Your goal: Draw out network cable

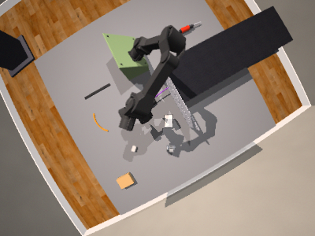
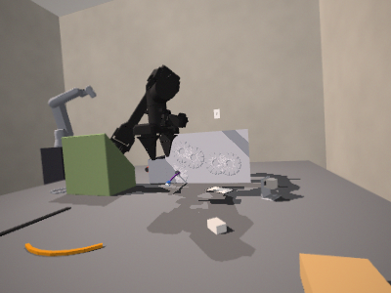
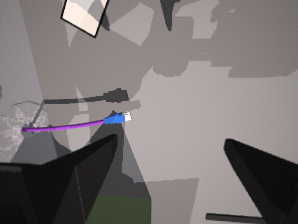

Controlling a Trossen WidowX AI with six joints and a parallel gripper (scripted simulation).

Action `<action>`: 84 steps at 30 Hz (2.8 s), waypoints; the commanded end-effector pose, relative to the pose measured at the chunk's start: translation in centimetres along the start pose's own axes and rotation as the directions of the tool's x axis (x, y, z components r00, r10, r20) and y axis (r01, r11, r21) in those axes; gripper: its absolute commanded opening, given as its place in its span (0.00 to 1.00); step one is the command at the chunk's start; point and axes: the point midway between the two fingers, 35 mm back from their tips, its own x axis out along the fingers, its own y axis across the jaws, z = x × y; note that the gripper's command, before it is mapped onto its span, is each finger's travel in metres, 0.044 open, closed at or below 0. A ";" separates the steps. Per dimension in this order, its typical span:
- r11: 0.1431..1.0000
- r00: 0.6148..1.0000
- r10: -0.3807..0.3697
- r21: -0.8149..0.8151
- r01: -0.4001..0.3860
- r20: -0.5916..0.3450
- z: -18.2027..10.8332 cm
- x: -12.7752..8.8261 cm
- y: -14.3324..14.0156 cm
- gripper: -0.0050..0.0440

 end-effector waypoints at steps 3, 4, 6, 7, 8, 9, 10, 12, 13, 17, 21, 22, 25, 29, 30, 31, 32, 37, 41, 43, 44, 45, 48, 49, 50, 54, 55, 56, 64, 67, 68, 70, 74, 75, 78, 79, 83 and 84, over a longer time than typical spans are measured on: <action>1.000 1.000 -0.001 0.021 0.001 -0.004 -0.1 -0.3 0.3 1.00; 1.000 1.000 -0.001 0.021 0.001 -0.004 -0.1 -0.3 0.3 1.00; 0.999 1.000 0.001 0.055 0.000 -0.006 -0.2 -0.1 0.3 1.00; 0.995 1.000 0.001 0.096 0.000 -0.007 -0.2 0.0 0.3 1.00; 0.990 1.000 0.001 0.144 0.000 -0.007 -0.2 0.1 0.3 1.00; 0.981 1.000 0.002 0.193 0.000 -0.009 -0.2 0.2 0.3 1.00; 0.970 1.000 0.002 0.242 0.000 -0.010 -0.2 0.3 0.2 1.00; 0.942 1.000 0.003 0.336 0.001 -0.010 -0.2 0.5 0.2 1.00; 0.925 1.000 0.002 0.380 0.002 -0.009 -0.2 0.5 0.3 1.00; 0.834 1.000 0.000 0.551 0.004 -0.008 -0.2 0.7 0.3 1.00; 0.745 1.000 0.001 0.667 0.006 -0.009 -0.2 0.9 0.3 1.00; 0.745 1.000 0.001 0.667 0.006 -0.009 -0.2 0.9 0.3 1.00; 0.641 1.000 -0.001 0.768 0.005 -0.006 -0.1 1.0 0.3 1.00; 0.477 1.000 0.003 0.879 0.006 -0.008 -0.2 1.4 0.3 1.00; 0.434 1.000 0.002 0.901 0.006 -0.008 -0.2 1.5 0.3 1.00; 0.390 1.000 0.002 0.921 0.005 -0.007 -0.2 1.5 0.3 1.00; 0.345 1.000 0.002 0.938 0.005 -0.006 -0.2 1.6 0.3 1.00; 0.155 1.000 0.003 0.988 0.006 -0.006 -0.2 1.8 0.3 1.00; 0.135 1.000 0.003 0.991 0.005 -0.005 -0.2 1.8 0.3 1.00; 0.144 1.000 0.008 0.990 0.002 -0.003 -0.1 1.8 0.5 1.00; 0.145 1.000 0.025 0.989 0.004 -0.007 -0.2 1.9 1.0 1.00; 0.154 0.999 0.049 0.988 0.002 -0.010 -0.4 2.1 1.7 1.00; 0.156 0.982 0.188 0.988 0.004 -0.033 -1.4 3.3 5.3 1.00; 0.151 0.969 0.245 0.988 0.003 -0.041 -1.9 3.7 6.8 1.00; 0.144 0.952 0.301 0.990 0.002 -0.046 -2.4 4.0 8.3 1.00; 0.082 0.867 0.496 0.997 -0.003 -0.038 -3.8 4.7 13.9 1.00; 0.082 0.867 0.496 0.997 -0.003 -0.038 -3.8 4.7 13.9 1.00; 0.082 0.867 0.496 0.997 -0.003 -0.038 -3.8 4.7 13.9 1.00; 0.028 0.818 0.575 1.000 0.001 -0.016 -4.3 4.8 16.1 1.00; 0.027 0.820 0.572 1.000 0.002 -0.017 -4.2 4.1 14.9 1.00; 0.027 0.820 0.572 1.000 0.002 -0.017 -4.1 3.7 14.3 1.00; 0.027 0.820 0.572 1.000 0.002 -0.017 -4.2 3.0 13.2 1.00; 0.028 0.819 0.573 1.000 0.001 -0.017 -4.2 2.6 12.7 1.00; 0.028 0.819 0.573 1.000 0.001 -0.017 -4.2 2.5 12.6 1.00; 0.060 0.856 0.515 0.998 0.021 -0.049 -4.5 2.6 12.9 1.00; 0.077 0.880 0.470 0.996 0.034 -0.066 -4.6 2.8 12.8 1.00; 0.115 0.967 0.237 0.991 0.064 -0.090 -4.2 2.7 12.0 1.00; 0.118 0.978 0.191 0.991 0.061 -0.083 -4.0 2.6 11.8 1.00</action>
